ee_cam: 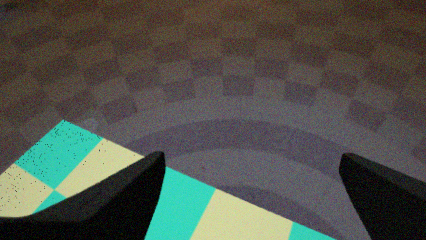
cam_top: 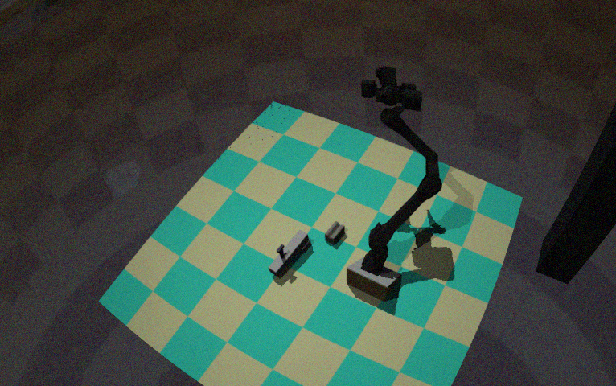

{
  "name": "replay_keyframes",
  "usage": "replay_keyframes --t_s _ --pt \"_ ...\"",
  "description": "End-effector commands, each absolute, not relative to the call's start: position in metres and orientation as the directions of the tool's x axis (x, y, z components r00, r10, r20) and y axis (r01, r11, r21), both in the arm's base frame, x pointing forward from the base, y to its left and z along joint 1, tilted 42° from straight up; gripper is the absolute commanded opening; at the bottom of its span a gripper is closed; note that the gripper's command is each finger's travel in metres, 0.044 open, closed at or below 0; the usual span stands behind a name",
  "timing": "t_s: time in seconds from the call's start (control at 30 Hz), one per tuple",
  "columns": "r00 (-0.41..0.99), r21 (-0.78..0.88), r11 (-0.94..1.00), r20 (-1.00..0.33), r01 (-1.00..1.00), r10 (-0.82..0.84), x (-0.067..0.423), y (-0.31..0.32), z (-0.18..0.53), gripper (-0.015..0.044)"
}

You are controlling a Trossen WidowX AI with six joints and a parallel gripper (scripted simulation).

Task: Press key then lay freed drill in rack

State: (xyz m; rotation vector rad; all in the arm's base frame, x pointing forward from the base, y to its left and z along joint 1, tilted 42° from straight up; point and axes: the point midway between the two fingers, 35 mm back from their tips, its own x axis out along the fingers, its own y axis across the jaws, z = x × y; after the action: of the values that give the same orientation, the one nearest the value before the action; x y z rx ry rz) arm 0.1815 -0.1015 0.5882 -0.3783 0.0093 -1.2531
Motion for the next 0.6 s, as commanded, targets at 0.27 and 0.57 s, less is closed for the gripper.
replay_keyframes --t_s 0.27,0.57 --pt "0.321 -0.286 0.258 0.201 0.923 -0.925 0.182 -0.101 0.588 0.0164" --pt "0.436 -0.382 0.325 0.252 0.865 -0.864 0.254 -0.075 0.566 0.0000"
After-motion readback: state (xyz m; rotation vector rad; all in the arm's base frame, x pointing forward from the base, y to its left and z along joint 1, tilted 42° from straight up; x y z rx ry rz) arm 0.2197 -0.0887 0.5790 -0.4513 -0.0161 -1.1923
